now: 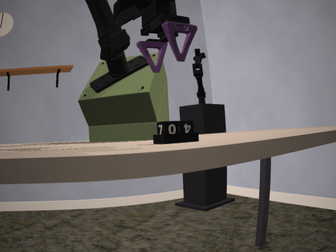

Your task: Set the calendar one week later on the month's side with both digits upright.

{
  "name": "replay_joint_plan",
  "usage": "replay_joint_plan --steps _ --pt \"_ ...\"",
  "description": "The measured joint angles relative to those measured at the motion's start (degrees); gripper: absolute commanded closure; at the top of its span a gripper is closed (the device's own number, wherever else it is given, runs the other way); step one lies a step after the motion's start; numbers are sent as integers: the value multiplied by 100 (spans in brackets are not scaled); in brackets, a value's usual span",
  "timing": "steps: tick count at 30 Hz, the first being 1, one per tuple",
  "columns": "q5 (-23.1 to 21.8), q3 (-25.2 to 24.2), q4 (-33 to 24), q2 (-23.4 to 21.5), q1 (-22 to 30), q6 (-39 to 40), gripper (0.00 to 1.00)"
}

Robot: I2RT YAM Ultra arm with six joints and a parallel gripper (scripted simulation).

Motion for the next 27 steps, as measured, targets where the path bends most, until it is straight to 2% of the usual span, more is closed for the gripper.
replay_joint_plan --steps 13,27 --pt "269 616 -1235 -245 623 682 0" --pt "315 632 -1473 -264 656 800 0"
